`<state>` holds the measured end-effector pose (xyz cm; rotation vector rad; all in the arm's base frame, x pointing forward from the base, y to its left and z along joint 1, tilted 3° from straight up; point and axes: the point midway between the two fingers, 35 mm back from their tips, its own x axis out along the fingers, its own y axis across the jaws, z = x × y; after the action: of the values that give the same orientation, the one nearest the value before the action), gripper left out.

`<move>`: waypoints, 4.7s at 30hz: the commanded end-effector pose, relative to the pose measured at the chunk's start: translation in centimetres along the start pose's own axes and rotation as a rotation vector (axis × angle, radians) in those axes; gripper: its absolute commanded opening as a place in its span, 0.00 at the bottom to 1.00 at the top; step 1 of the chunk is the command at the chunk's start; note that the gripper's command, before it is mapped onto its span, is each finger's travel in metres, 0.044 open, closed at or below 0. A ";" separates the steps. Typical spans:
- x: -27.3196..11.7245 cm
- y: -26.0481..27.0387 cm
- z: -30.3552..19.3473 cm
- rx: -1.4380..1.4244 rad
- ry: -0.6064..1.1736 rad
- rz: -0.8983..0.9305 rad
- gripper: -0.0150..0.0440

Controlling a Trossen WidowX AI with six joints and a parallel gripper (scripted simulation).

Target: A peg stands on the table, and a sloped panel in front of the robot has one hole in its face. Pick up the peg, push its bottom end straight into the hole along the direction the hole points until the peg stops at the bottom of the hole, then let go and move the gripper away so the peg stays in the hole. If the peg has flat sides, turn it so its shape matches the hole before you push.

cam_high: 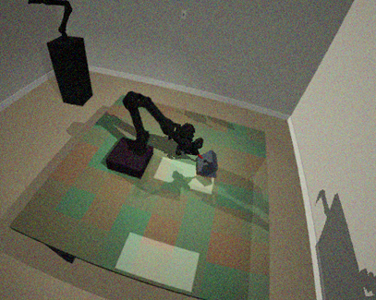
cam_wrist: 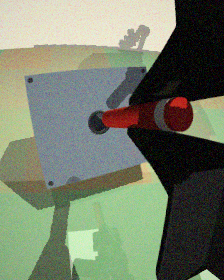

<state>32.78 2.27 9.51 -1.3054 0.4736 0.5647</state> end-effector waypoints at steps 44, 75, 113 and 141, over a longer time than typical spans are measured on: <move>2.4 0.4 -0.2 -0.005 -0.001 0.001 0.25; 3.1 0.1 -0.1 -0.005 -0.001 0.000 0.25; 4.6 0.2 -0.1 -0.005 -0.001 0.000 0.25; 5.8 0.1 -0.2 -0.005 -0.001 -0.001 0.25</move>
<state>36.90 2.85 5.69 -1.3135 0.4724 0.5739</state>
